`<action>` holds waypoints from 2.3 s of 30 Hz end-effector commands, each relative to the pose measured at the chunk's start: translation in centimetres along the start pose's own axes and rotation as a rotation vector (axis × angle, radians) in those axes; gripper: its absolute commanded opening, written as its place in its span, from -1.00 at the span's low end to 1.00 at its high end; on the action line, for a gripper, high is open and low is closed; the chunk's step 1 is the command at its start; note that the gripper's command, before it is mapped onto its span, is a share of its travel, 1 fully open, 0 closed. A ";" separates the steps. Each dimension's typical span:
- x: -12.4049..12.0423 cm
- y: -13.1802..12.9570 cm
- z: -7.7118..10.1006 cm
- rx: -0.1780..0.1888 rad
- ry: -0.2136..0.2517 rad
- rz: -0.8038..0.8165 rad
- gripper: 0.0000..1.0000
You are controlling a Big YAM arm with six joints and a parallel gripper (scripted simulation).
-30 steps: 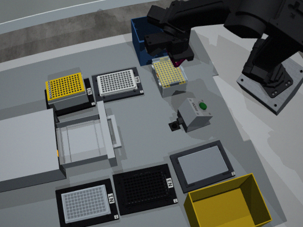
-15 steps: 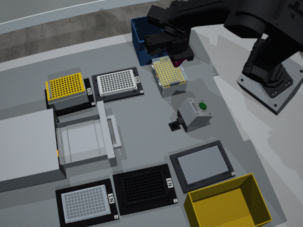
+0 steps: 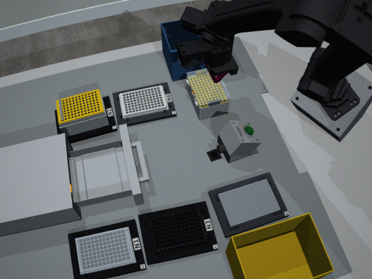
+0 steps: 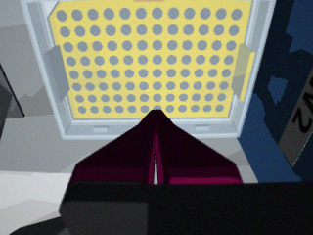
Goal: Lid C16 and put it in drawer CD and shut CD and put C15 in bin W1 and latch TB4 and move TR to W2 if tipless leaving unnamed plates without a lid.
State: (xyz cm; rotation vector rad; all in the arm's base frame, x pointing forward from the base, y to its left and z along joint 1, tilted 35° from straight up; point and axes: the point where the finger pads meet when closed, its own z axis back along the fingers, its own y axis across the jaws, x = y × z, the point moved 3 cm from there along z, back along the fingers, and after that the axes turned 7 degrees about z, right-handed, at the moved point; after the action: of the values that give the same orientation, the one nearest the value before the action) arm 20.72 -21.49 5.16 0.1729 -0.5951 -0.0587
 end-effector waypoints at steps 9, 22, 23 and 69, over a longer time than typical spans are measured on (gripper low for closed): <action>0.0 -0.3 0.1 0.015 0.009 0.011 -1.00; 1.1 -1.2 4.0 -0.025 -0.014 0.031 -1.00; 1.1 -1.2 4.2 -0.025 -0.014 0.031 -1.00; 2.9 -0.4 9.4 -0.027 -0.010 0.165 -0.40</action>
State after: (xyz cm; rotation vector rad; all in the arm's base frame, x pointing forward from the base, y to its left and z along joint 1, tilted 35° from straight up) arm 16.29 -22.23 11.61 0.1838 -0.5842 -0.0213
